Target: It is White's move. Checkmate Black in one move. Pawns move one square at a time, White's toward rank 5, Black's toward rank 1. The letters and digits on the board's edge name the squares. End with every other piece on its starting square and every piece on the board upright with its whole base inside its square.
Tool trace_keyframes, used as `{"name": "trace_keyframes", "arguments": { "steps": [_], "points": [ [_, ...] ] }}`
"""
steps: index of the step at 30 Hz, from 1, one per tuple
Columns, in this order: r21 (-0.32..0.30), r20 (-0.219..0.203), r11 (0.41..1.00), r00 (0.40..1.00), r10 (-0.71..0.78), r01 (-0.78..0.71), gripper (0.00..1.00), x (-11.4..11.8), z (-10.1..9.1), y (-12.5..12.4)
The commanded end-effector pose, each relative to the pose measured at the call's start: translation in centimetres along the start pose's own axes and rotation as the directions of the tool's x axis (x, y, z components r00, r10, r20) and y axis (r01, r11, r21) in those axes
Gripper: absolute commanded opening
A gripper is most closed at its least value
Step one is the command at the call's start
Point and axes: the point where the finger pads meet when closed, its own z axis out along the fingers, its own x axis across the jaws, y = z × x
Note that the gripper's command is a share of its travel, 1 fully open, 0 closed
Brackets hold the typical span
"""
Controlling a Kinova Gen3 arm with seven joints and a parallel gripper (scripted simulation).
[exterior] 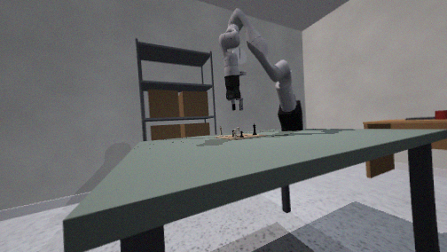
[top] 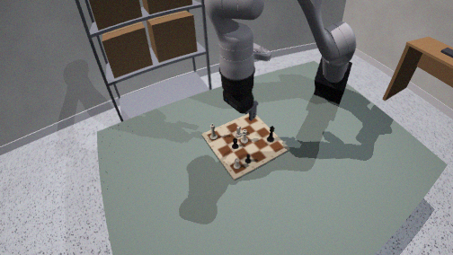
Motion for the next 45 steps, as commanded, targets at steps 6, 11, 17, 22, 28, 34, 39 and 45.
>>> {"name": "trace_keyframes", "arguments": {
  "steps": [6,11,17,22,28,34,39,45],
  "points": [
    [-0.082,-0.098,0.985,0.984,0.146,-0.154,1.0,-1.5,-0.3,-1.4],
    [-0.104,-0.134,0.973,0.972,0.191,-0.206,1.0,-1.6,-0.2,-1.8],
    [-0.111,-0.145,0.969,0.968,0.204,-0.221,1.0,-1.6,-0.2,-1.9],
    [-0.111,-0.145,0.969,0.968,0.204,-0.221,1.0,-1.6,-0.2,-1.9],
    [-0.111,-0.145,0.969,0.968,0.204,-0.221,1.0,-1.6,-0.2,-1.9],
    [-0.111,-0.145,0.969,0.968,0.204,-0.221,1.0,-1.6,-0.2,-1.9],
    [-0.109,-0.146,0.968,0.967,0.21,-0.226,1.0,-1.5,-0.1,-1.9],
    [-0.095,-0.156,0.956,0.953,0.261,-0.278,1.0,-1.2,0.0,-2.0]
  ]
}}
